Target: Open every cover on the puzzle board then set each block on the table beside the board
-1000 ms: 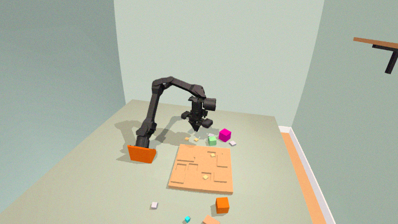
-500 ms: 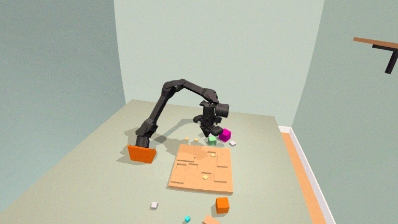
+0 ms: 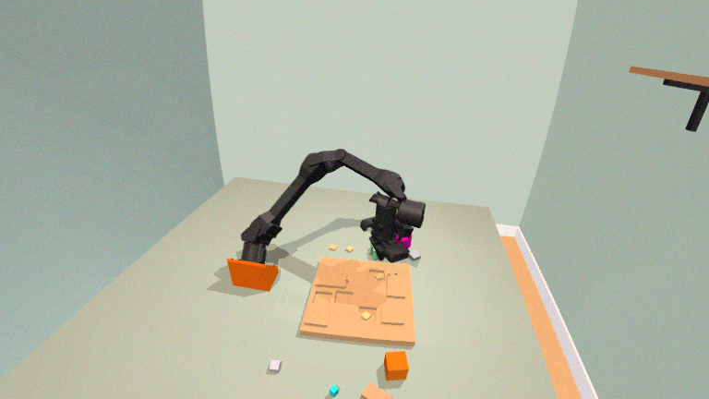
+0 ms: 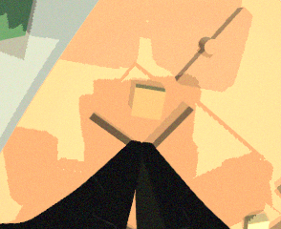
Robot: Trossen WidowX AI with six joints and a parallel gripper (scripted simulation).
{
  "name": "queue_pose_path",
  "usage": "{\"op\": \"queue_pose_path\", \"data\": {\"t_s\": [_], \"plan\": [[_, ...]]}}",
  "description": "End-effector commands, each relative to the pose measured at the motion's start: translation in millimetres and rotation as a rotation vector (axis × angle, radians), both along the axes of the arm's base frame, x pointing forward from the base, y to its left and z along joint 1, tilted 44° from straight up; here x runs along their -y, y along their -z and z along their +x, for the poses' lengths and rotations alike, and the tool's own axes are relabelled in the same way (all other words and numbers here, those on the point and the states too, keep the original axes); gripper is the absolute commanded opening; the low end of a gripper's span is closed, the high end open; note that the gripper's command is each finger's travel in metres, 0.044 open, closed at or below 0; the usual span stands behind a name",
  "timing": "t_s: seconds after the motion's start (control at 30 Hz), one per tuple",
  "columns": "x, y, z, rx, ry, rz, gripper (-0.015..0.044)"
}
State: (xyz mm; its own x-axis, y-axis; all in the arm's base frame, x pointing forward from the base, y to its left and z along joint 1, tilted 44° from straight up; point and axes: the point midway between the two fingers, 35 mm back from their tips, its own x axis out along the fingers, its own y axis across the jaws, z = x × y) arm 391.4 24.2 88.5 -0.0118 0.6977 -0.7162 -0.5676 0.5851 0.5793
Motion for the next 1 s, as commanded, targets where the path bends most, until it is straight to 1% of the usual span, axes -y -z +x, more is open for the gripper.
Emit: {"op": "queue_pose_path", "data": {"t_s": [0.0,0.37,0.97], "plan": [[1,5,2,-0.013,0.01,-0.003,0.0],[-29,38,-1,-0.012,0.01,-0.001,0.0],[-40,47,0,-0.012,0.01,0.0,0.0]]}}
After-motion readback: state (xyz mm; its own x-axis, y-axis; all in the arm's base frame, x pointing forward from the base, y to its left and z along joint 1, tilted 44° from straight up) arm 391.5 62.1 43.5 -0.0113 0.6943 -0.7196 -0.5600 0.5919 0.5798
